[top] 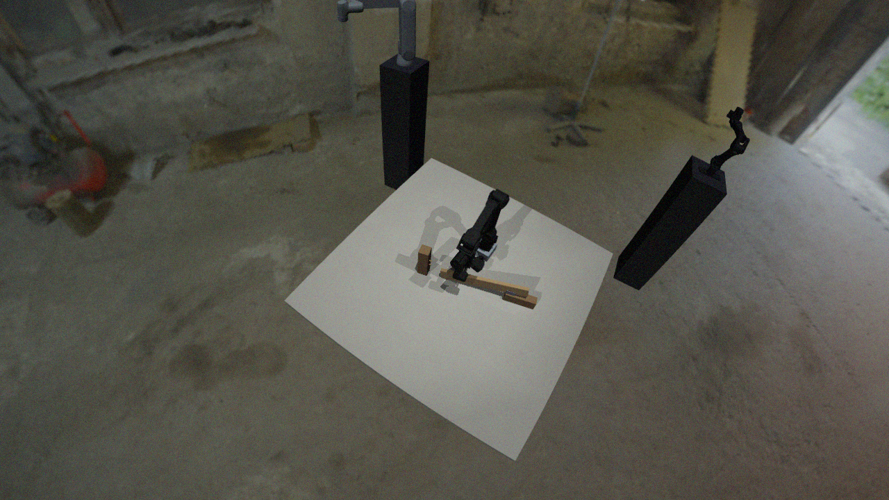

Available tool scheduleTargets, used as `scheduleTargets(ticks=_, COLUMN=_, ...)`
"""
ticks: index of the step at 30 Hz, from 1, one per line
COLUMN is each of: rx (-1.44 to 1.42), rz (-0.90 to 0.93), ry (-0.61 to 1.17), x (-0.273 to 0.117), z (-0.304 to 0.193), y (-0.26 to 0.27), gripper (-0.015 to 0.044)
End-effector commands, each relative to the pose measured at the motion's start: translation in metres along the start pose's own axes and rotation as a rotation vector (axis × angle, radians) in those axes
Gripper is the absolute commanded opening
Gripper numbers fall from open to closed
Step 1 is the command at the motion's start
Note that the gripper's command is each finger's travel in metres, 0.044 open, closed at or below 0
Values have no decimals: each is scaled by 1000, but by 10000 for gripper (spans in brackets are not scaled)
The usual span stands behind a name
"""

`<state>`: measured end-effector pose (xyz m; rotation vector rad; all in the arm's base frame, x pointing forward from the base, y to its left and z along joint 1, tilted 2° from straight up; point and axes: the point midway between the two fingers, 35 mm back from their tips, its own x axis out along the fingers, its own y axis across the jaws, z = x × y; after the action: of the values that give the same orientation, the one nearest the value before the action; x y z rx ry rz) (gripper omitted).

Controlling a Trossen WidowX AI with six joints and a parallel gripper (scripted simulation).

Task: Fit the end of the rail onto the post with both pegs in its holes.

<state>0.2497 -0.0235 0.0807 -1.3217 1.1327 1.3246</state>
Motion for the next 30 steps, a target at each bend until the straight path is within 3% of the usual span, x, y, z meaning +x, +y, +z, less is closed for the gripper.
scheduleTargets(ticks=1, rx=-6, rz=10, ry=-11, x=8, z=2, y=2, gripper=440)
scheduleTargets(ticks=30, rx=-7, rz=10, ry=-10, x=54, z=2, y=2, gripper=440)
